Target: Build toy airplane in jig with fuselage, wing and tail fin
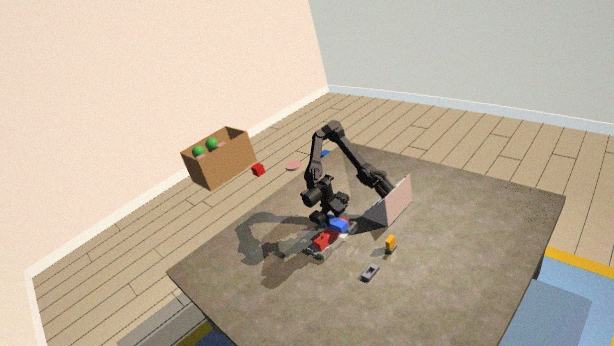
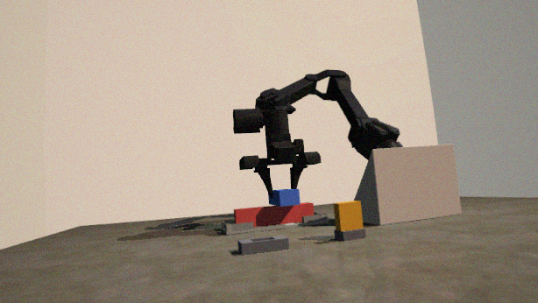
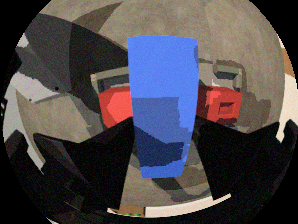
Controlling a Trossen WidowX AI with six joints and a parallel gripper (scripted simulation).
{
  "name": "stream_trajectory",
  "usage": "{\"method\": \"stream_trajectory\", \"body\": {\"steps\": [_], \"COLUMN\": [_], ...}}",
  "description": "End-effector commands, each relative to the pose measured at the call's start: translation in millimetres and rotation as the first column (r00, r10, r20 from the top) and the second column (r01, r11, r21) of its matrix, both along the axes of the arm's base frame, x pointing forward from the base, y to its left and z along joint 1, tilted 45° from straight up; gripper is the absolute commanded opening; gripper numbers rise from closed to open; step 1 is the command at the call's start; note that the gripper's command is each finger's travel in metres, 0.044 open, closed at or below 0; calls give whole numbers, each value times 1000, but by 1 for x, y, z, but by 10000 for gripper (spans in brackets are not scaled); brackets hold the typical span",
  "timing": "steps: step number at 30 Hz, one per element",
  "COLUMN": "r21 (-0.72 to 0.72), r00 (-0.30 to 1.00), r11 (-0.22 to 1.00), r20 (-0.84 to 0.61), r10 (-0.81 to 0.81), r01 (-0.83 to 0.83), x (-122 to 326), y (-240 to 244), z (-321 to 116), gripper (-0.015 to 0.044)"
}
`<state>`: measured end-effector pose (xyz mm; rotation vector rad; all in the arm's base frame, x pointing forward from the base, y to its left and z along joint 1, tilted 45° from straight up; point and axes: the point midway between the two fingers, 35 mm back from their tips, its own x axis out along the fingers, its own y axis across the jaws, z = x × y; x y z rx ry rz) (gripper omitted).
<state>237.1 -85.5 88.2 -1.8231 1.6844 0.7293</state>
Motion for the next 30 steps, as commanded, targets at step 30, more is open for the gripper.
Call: {"method": "stream_trajectory", "body": {"steps": [30], "r21": [78], "r00": [901], "r11": [949], "r20": [300], "r10": [-313], "r01": [304], "x": [-1], "y": [61], "z": [60], "gripper": [440]}}
